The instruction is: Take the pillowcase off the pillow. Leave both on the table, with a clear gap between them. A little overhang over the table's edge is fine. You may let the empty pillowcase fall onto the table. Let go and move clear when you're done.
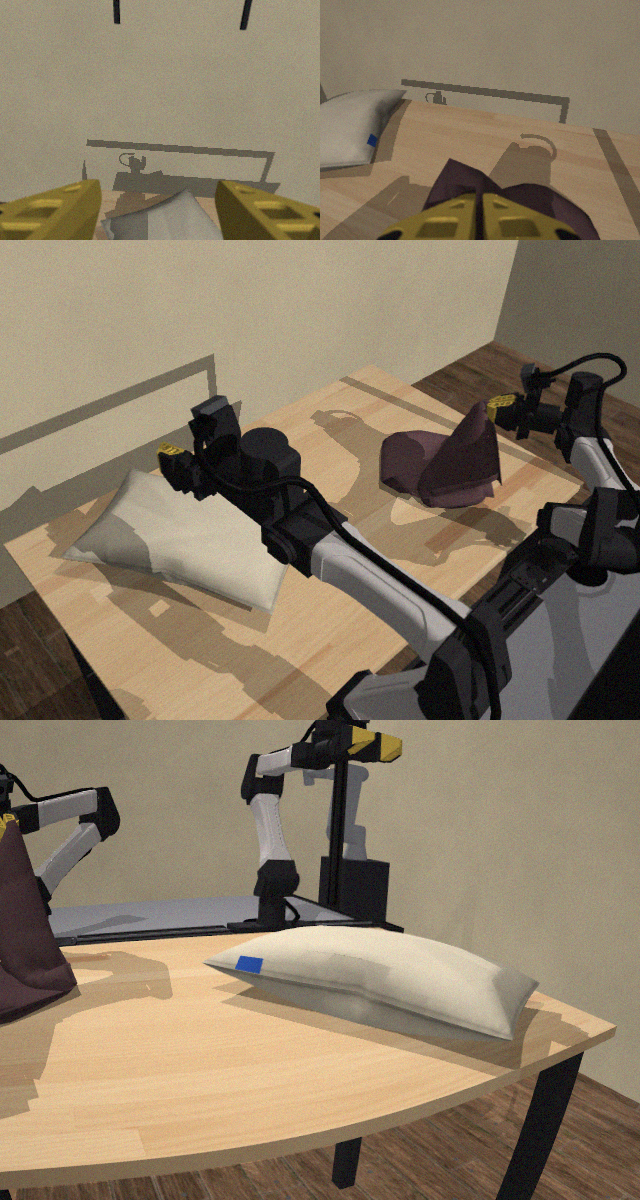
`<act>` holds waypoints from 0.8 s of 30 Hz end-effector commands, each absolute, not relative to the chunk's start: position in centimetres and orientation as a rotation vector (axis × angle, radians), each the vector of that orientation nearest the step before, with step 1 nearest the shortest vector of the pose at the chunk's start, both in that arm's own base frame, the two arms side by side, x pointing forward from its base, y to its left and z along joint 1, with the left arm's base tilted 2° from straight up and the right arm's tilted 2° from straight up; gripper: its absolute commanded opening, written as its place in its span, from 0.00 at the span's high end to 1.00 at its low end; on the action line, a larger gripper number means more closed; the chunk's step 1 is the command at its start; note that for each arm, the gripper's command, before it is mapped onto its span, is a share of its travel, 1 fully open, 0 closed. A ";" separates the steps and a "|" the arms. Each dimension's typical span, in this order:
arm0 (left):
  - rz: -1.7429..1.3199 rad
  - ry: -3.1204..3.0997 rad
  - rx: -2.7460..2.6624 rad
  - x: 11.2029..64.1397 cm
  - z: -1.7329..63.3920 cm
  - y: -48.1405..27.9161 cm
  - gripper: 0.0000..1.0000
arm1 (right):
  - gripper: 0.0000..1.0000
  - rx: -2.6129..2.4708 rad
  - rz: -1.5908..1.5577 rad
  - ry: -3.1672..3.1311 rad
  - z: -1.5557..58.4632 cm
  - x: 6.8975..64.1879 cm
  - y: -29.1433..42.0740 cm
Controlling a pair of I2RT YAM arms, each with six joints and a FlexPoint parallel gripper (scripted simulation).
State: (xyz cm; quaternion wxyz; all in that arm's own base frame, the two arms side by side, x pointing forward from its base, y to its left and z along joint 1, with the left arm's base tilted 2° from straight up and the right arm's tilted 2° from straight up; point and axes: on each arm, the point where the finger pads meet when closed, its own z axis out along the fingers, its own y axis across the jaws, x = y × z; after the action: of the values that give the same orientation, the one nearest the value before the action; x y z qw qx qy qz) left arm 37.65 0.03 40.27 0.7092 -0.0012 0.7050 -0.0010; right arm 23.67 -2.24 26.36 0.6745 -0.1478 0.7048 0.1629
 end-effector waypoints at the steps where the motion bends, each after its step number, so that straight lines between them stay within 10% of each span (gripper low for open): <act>1: -0.017 1.474 0.030 37.6 43.2 -0.8 0.40 | 1.00 -0.336 0.305 1.666 26.1 23.7 -3.0; 24: -0.017 1.474 0.030 37.6 43.2 -0.8 0.40 | 1.00 -0.413 0.284 1.882 22.3 21.5 -2.3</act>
State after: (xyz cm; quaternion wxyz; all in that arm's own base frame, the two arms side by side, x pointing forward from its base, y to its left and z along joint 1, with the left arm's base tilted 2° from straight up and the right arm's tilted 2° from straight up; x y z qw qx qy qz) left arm 37.65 0.03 40.27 0.7092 -0.0012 0.7050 -0.0010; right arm 22.27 -2.36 22.67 0.6037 -0.1550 0.7724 0.1221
